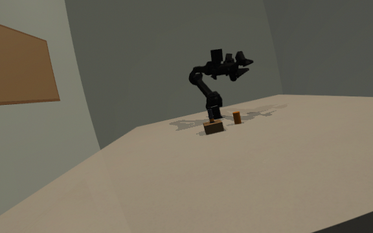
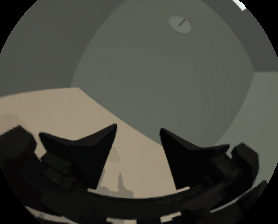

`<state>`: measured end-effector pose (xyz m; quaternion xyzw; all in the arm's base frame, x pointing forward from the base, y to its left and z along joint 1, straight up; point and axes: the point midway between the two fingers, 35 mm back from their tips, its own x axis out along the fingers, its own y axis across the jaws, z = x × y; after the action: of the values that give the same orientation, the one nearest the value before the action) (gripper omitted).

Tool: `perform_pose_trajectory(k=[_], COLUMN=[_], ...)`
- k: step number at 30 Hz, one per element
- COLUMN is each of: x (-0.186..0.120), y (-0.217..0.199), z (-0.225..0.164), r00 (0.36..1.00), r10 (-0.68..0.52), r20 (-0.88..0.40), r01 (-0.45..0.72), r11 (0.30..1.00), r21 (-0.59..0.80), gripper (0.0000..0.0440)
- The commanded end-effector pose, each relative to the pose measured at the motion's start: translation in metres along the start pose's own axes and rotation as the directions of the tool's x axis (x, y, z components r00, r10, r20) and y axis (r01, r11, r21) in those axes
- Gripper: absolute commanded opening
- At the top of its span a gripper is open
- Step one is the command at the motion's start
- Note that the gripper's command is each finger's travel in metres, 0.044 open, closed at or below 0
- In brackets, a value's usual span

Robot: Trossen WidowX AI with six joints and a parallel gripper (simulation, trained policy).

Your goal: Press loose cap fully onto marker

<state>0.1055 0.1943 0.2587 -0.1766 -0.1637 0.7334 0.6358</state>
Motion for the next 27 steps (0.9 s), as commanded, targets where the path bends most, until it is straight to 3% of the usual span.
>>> perform_pose_trajectory(k=[1,27], x=[-0.002,-0.021], y=[-0.006,-0.034], z=[-0.001,-0.018], r00=[0.999,0.964], r10=[-0.023,-0.126], r20=[-0.027,-0.233], r01=[0.023,0.158], r11=[1.0,0.979], r21=[0.013,0.125], gripper=[0.0313,0.0319])
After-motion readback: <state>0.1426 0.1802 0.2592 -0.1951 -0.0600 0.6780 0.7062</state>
